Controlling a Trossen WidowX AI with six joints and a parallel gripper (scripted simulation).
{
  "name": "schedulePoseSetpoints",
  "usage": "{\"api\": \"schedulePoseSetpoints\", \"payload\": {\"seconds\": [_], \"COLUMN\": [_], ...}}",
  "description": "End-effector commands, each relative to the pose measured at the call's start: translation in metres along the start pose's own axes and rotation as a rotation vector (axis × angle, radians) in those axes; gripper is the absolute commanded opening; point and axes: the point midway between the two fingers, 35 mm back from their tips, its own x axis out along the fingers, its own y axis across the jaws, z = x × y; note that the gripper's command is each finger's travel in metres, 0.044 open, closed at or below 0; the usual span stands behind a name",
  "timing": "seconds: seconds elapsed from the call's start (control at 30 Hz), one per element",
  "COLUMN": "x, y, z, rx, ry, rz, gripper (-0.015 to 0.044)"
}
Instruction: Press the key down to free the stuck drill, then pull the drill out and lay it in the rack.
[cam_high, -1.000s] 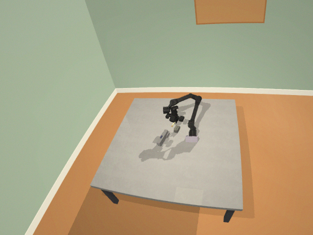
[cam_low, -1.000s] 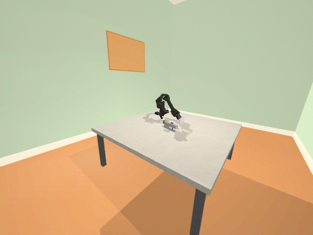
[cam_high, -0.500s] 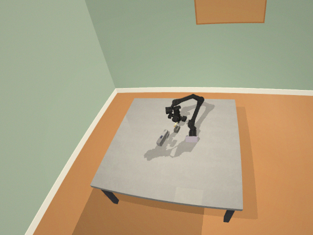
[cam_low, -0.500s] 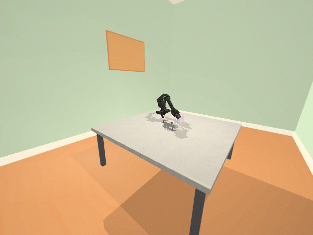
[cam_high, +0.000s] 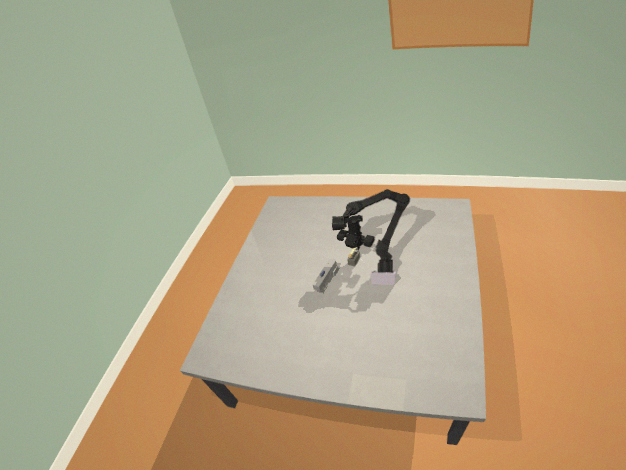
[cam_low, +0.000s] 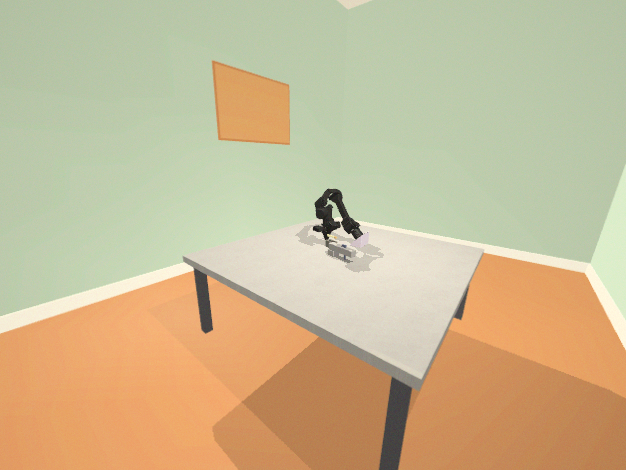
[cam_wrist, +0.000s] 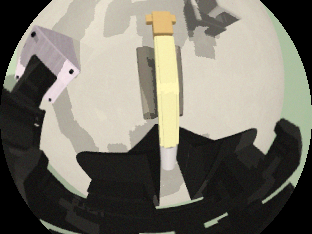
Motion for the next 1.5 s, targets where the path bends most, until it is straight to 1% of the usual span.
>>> {"api": "schedulePoseSetpoints", "payload": {"seconds": [0.0,0.77,0.8,1.3,1.33,1.47], "x": [0.002,0.031,0.027,0.027,0.027,0.015], "y": [0.000,-0.001,-0.001,-0.001,-0.001,0.000], "z": [-0.001,-0.002,0.000,0.000,0.000,0.000], "rx": [0.003,0.003,-0.004,-0.004,-0.004,0.000], "ry": [0.001,0.002,-0.003,-0.003,-0.003,-0.002], "rz": [-0.008,-0.009,-0.004,-0.004,-0.004,-0.006], "gripper": [0.0000,0.0000,0.0026,0.0420,0.0440,0.0440]}}
